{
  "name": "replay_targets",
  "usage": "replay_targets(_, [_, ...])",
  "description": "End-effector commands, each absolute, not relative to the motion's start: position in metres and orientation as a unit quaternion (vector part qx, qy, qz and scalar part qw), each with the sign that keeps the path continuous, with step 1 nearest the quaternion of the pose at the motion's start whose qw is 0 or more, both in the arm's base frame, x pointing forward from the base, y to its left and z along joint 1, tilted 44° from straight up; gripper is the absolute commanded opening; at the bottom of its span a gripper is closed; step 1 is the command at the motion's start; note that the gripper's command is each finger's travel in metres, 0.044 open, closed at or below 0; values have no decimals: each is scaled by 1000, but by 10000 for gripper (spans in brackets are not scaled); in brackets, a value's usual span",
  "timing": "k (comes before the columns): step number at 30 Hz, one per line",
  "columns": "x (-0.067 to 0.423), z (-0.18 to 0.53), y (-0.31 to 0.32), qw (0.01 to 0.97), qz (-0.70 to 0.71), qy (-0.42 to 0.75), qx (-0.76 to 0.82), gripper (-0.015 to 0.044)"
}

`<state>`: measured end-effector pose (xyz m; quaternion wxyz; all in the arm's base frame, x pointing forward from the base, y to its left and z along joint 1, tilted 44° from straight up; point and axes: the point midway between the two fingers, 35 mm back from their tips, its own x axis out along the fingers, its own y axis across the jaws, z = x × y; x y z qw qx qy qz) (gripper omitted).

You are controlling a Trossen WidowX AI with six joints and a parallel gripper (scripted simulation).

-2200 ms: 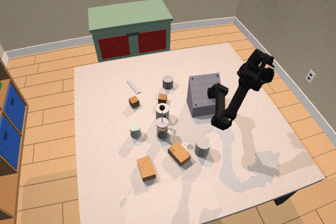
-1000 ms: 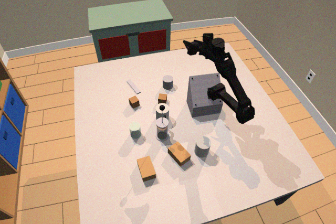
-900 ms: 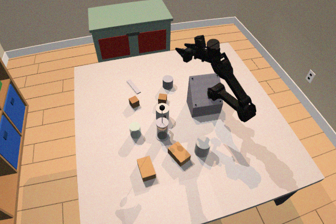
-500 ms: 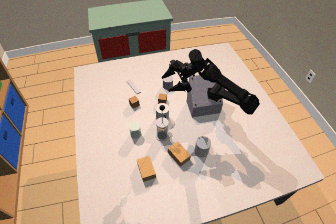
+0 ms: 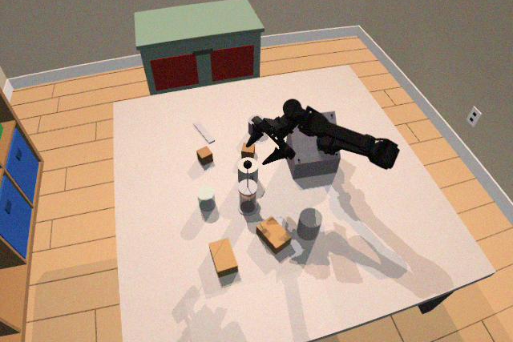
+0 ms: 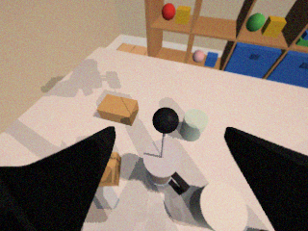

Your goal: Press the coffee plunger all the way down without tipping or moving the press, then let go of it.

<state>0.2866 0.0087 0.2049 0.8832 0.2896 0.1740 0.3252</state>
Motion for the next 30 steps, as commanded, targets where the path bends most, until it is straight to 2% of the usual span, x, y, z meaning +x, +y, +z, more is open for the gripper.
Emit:
replay_targets(1, [285, 202, 13, 885, 323, 170, 288, 440])
replay_targets(30, [314, 197, 40, 885, 323, 169, 288, 440])
